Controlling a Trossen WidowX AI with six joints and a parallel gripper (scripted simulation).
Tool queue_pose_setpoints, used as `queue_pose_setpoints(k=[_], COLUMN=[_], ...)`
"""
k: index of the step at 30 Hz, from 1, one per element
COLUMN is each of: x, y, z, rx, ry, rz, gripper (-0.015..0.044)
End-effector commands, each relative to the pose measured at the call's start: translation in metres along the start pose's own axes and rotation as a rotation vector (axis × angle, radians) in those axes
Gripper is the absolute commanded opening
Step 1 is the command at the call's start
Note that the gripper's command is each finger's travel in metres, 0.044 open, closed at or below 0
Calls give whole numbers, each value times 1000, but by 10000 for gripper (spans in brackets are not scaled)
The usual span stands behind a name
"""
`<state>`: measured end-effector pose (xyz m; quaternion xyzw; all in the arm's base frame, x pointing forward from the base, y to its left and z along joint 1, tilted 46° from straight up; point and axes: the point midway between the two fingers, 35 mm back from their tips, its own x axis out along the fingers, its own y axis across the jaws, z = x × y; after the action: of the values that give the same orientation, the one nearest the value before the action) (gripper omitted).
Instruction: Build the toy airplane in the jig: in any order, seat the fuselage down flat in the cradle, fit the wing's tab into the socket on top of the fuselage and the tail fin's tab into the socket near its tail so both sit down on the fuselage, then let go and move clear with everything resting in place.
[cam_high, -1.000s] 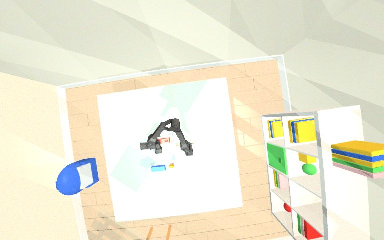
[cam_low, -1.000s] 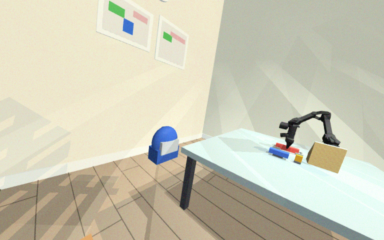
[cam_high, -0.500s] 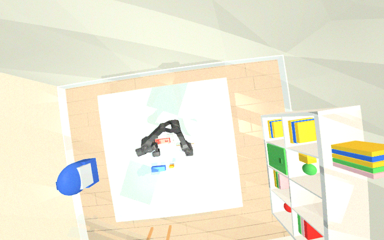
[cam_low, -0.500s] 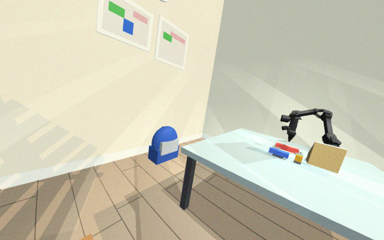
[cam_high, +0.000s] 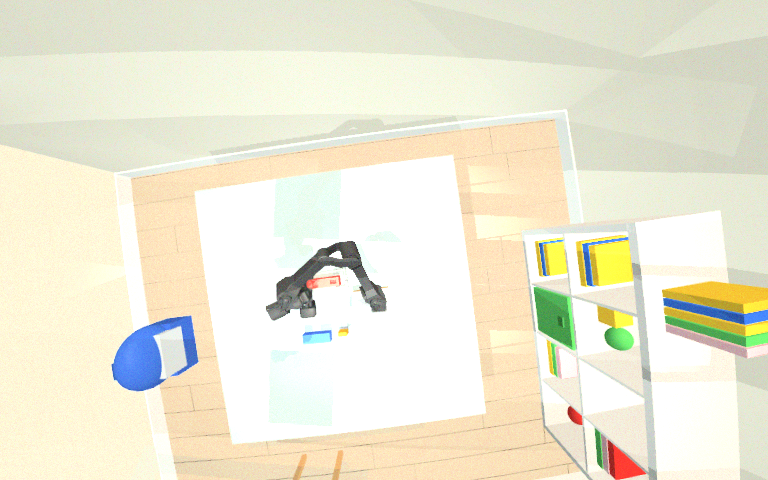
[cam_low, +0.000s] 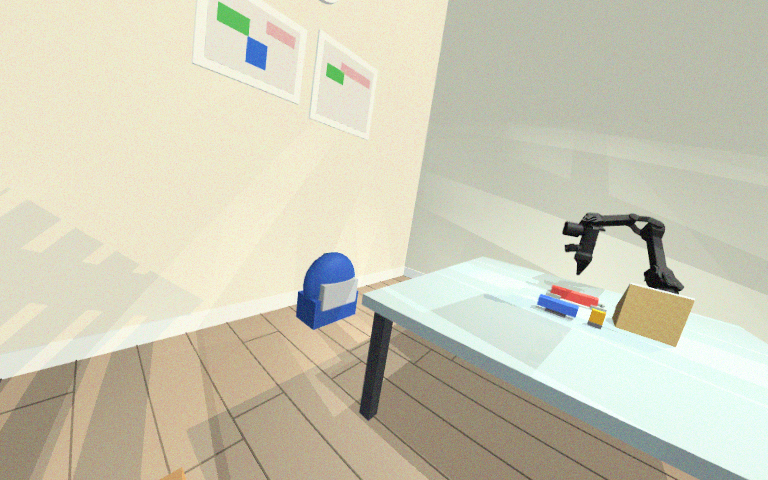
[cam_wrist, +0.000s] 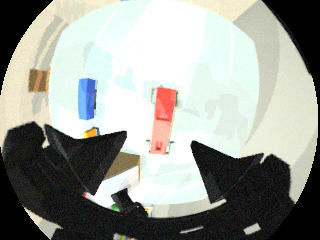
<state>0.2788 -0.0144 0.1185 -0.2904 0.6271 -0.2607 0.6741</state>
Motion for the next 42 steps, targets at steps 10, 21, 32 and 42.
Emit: queue_pose_setpoints(k=[10,21,32,42], x=[-4,7,50,65], y=[179,249,249,249], z=[45,34,34,34], rx=[-4,3,3,4], ry=[-7,2,1,1], rz=[31,14,12,11], gripper=[440,440,440,440])
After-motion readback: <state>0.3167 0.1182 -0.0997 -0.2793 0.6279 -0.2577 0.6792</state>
